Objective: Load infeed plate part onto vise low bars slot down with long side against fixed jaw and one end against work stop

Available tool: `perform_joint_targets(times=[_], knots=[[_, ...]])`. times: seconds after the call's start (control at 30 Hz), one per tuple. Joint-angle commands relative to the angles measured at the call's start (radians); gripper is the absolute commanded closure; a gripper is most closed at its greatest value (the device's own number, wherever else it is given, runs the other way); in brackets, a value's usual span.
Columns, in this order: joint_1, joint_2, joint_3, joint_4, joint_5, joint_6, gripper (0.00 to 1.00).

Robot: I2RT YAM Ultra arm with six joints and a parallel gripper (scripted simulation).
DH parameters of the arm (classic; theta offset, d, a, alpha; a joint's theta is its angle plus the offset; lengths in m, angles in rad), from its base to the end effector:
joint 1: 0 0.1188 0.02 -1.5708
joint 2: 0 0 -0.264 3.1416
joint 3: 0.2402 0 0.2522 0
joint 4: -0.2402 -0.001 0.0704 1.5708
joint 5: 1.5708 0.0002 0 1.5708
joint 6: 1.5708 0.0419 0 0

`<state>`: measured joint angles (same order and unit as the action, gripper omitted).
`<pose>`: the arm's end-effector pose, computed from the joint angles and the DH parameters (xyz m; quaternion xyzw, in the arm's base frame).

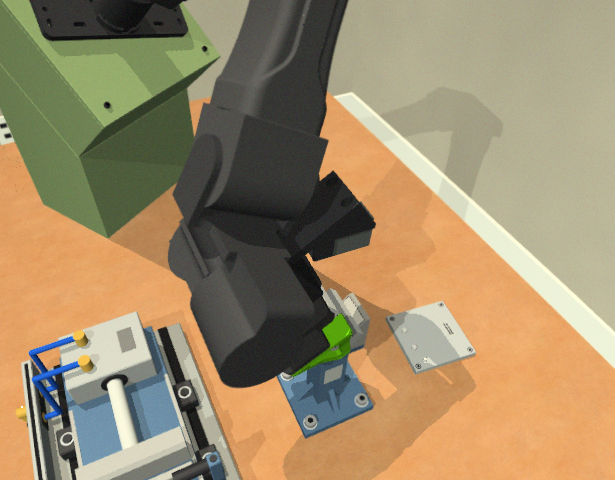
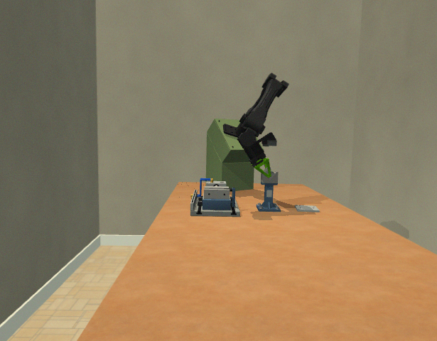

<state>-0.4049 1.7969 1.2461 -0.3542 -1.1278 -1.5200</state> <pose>0.3588 -0.1115 0.2294 -0.5708 0.5854 0.0621 0.5724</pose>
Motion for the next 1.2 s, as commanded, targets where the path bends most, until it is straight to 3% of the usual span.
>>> perform_joint_targets(times=[0.0, 1.17], knots=[[-0.025, 0.015, 0.025, 0.008, -0.068, -0.017, 0.19], [-0.043, 0.082, 0.050, 0.007, -0.197, -0.053, 0.19]])
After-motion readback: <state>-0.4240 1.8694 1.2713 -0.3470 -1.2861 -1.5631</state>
